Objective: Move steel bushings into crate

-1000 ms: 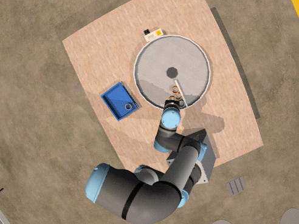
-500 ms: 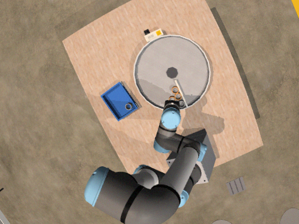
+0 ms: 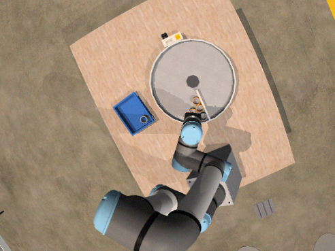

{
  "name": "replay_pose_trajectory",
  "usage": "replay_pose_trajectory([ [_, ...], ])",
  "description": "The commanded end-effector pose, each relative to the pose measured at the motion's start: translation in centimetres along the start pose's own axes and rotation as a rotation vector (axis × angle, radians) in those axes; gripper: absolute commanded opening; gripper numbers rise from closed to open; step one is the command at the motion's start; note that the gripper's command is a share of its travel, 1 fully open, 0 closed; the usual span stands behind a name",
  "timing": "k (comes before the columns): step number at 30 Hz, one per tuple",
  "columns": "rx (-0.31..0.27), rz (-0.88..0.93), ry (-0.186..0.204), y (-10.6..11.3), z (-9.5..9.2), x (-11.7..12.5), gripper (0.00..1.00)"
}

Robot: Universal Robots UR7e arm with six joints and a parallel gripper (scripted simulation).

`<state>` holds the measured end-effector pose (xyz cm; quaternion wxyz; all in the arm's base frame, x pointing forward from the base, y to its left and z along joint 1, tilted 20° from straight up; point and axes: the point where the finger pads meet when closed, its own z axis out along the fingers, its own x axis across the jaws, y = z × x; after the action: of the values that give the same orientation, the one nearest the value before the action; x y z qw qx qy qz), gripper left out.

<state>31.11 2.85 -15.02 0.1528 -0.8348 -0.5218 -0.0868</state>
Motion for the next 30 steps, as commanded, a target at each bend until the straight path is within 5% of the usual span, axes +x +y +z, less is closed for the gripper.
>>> replay_pose_trajectory([
  [1, -0.001, 0.0, 0.0, 0.0, -0.4, 0.0, 0.0],
  [11, -0.001, 0.0, 0.0, 0.0, -0.4, 0.0, 0.0],
  [16, -0.001, 0.0, 0.0, 0.0, -2.5, 0.0, 0.0],
  [30, -0.001, 0.0, 0.0, 0.0, -3.2, 0.0, 0.0],
])
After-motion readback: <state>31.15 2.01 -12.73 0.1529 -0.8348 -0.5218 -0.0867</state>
